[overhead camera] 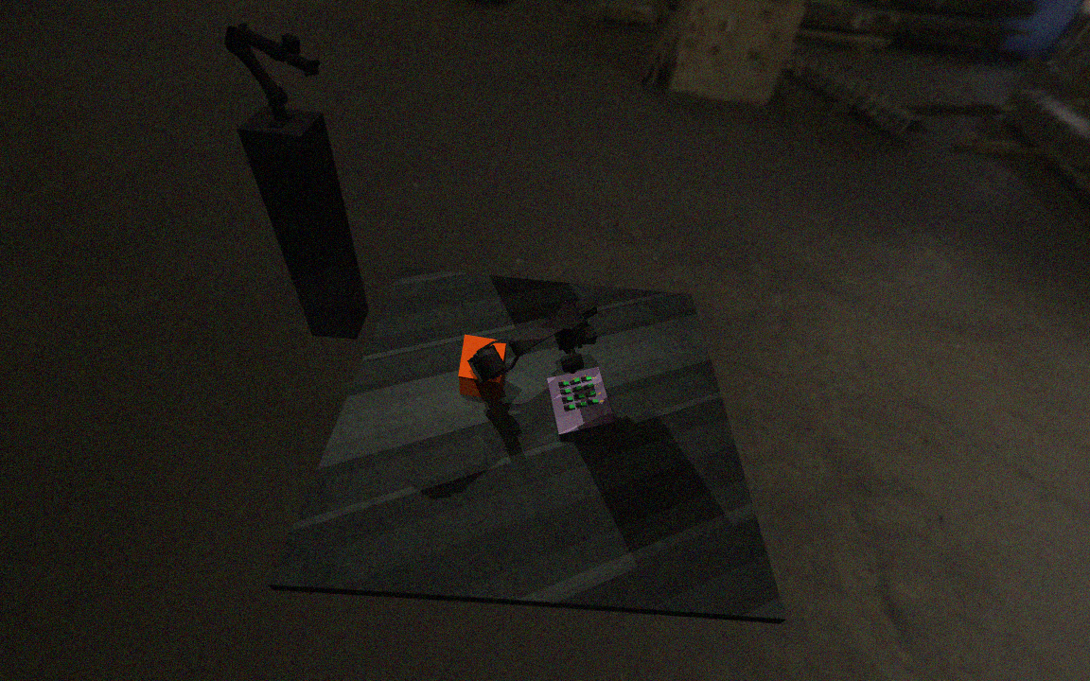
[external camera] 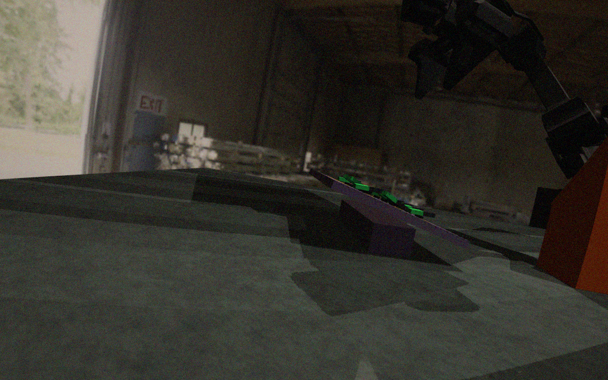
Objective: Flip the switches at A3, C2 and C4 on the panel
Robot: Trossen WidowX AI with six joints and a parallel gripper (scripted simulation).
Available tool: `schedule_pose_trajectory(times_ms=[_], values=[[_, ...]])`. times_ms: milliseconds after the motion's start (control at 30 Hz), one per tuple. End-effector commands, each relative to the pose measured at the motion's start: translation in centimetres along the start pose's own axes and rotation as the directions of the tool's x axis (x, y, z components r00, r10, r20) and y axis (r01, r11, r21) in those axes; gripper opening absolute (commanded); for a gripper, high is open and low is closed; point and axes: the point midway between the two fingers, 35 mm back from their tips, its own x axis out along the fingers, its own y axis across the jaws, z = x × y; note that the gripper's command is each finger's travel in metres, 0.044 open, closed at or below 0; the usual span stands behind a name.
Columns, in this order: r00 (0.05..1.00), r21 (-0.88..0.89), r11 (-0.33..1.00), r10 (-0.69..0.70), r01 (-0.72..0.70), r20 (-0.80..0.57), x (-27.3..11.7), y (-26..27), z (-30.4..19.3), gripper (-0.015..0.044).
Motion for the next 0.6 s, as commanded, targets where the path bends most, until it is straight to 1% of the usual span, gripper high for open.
schedule_pose_trajectory(times_ms=[0,67,167,233,467,533,567], values=[[1.0,0.0,1.0,0.001,-0.001,0.0,0.2,0.0,0.2,0.0374],[1.0,0.001,1.0,0.01,-0.01,0.001,2.2,-0.1,1.6,0.0321],[1.0,0.006,1.0,0.015,-0.015,0.002,7.1,-0.8,4.5,0.0242],[1.0,0.008,1.0,0.011,-0.011,0.002,9.3,-1.4,5.5,0.019],[1.0,0.008,1.0,0.011,-0.011,0.002,9.6,-1.5,5.6,0.0006],[1.0,0.008,1.0,0.011,-0.011,0.0,9.9,-1.5,5.6,0.0],[1.0,0.008,1.0,0.01,-0.01,-0.006,10.7,-1.5,5.7,0.0]])
